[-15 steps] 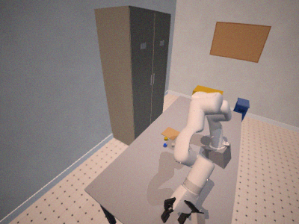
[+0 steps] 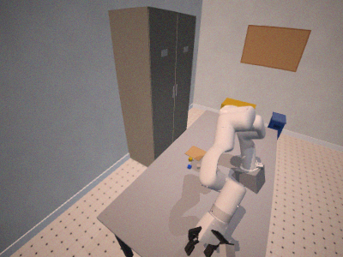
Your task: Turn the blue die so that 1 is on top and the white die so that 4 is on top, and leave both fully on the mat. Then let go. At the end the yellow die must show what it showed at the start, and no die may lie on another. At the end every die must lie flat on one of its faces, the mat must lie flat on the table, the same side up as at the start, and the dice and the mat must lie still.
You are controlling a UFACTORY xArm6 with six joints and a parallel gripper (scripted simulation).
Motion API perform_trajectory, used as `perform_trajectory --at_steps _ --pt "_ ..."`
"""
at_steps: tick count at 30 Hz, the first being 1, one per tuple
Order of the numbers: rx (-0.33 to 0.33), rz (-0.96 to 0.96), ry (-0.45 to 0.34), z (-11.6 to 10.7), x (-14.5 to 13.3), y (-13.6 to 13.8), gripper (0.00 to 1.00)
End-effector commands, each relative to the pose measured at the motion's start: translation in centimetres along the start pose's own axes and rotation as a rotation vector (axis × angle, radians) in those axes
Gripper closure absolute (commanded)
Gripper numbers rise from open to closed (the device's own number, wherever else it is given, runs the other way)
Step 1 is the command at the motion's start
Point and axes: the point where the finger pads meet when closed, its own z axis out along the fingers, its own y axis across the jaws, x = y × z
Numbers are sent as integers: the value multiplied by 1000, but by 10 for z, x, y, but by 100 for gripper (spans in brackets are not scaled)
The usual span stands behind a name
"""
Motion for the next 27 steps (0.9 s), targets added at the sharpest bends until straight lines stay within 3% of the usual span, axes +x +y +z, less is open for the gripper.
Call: perform_trajectory --at_steps 1,5,8,11,12,14,15,19,20,23,24,27 --pt "-4 1 3 -1 2 2 0" --pt "-2 7 -9 -2 -8 7 0" --pt "10 42 -75 -4 -61 32 0" --pt "10 42 -75 -4 -61 32 0" --pt "18 62 -112 -8 -92 44 0" --pt "18 62 -112 -8 -92 44 0" --pt "29 87 -156 -12 -124 55 0" --pt "29 87 -156 -13 -129 57 0" --pt "45 117 -206 -21 -171 68 0" --pt "45 117 -206 -21 -173 68 0" --pt "64 150 -259 -28 -205 73 0" --pt "64 150 -259 -33 -221 77 0"
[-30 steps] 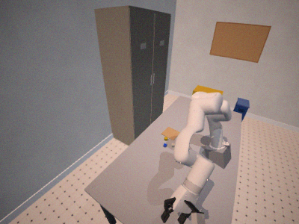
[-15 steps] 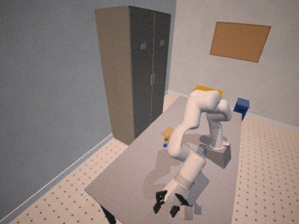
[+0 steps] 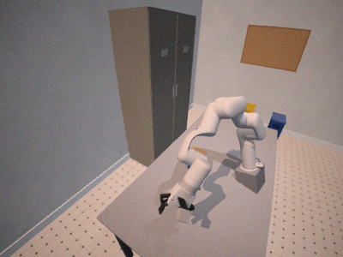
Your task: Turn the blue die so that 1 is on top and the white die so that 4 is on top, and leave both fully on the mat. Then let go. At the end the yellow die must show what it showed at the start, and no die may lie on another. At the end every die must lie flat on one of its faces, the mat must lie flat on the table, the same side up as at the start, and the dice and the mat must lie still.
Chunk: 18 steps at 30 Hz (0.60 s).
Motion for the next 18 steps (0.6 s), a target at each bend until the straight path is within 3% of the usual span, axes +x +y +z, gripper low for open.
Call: perform_trajectory --at_steps 1,2,4,6,7,9,10,12,13,15,18 --pt "15 26 -42 -7 -46 17 0" --pt "39 63 -98 -9 -81 23 0" --pt "39 63 -98 -11 -98 28 0" --pt "39 63 -98 -11 -99 28 0" --pt "68 103 -154 -15 -131 30 0" --pt "68 103 -154 -15 -131 30 0" --pt "68 103 -154 -19 -154 34 0" --pt "68 103 -154 -19 -154 34 0" --pt "100 146 -209 -25 -187 33 0" --pt "100 146 -209 -28 -204 35 0" --pt "100 146 -209 -29 -209 35 0"
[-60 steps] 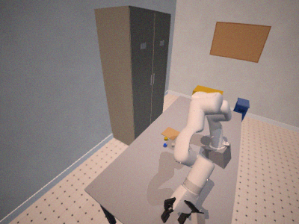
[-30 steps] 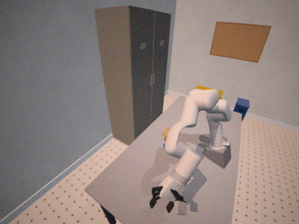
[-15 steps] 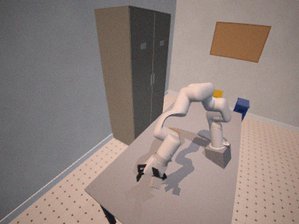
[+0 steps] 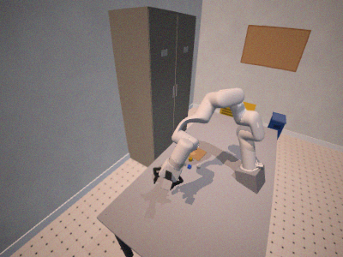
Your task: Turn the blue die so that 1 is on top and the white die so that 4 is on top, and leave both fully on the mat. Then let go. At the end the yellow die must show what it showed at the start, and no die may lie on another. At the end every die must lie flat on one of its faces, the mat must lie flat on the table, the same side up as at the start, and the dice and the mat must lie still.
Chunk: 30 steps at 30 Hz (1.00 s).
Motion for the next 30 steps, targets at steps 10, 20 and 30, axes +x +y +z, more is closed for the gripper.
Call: perform_trajectory --at_steps 10,20,30 --pt "87 102 -114 -14 -142 5 0" --pt "162 190 -187 -31 -235 -18 0" --pt "228 271 -234 -50 -304 -52 0"
